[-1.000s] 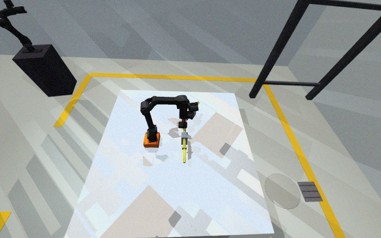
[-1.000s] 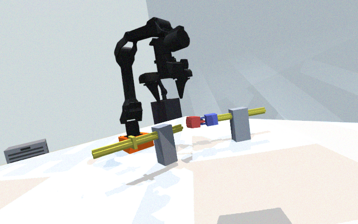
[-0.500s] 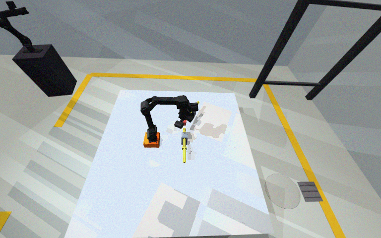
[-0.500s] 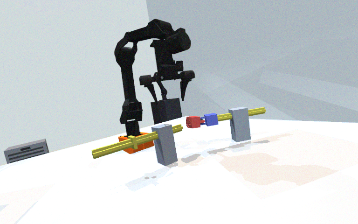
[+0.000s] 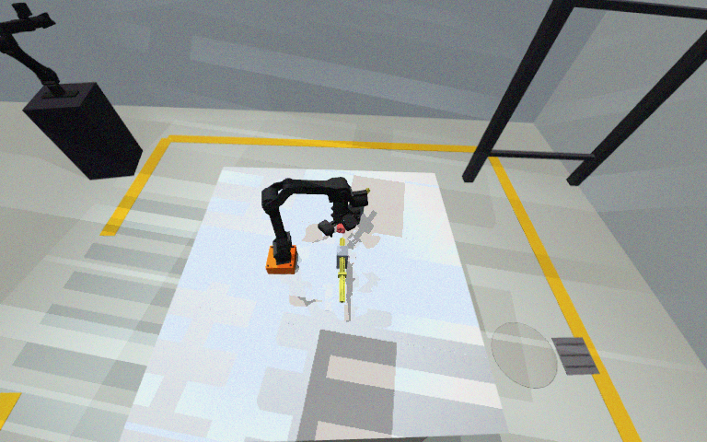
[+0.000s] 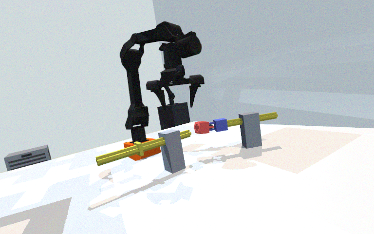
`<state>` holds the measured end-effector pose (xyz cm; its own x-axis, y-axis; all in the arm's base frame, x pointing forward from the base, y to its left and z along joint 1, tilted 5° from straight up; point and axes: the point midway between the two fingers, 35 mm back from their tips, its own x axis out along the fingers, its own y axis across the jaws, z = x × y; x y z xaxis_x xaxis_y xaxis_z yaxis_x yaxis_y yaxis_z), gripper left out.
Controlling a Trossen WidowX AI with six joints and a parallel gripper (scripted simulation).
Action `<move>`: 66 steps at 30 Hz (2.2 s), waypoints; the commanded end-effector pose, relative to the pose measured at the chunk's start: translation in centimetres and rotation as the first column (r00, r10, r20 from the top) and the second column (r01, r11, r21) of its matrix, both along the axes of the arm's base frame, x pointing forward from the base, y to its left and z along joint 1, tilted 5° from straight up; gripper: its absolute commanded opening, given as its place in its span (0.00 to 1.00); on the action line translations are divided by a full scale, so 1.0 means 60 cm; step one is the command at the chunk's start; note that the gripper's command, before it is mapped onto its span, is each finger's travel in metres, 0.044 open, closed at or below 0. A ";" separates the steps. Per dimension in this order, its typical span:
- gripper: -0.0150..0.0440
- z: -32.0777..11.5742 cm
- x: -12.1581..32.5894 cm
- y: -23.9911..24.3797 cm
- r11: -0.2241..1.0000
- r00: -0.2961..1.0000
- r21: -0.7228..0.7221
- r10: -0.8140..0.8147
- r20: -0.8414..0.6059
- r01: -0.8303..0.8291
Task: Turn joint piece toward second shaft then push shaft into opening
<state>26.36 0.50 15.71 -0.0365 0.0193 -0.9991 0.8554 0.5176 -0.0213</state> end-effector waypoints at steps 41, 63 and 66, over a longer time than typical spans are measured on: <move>1.00 -0.067 0.006 0.007 0.646 0.651 -0.094 -0.758 0.040 0.758; 1.00 -0.147 0.019 0.060 0.651 0.656 -0.091 -0.754 0.039 0.754; 1.00 -0.146 0.026 0.082 0.650 0.654 -0.090 -0.755 0.037 0.755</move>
<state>27.52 4.07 6.87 -0.0517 -0.0498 -0.9974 0.9502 -0.3099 -0.0338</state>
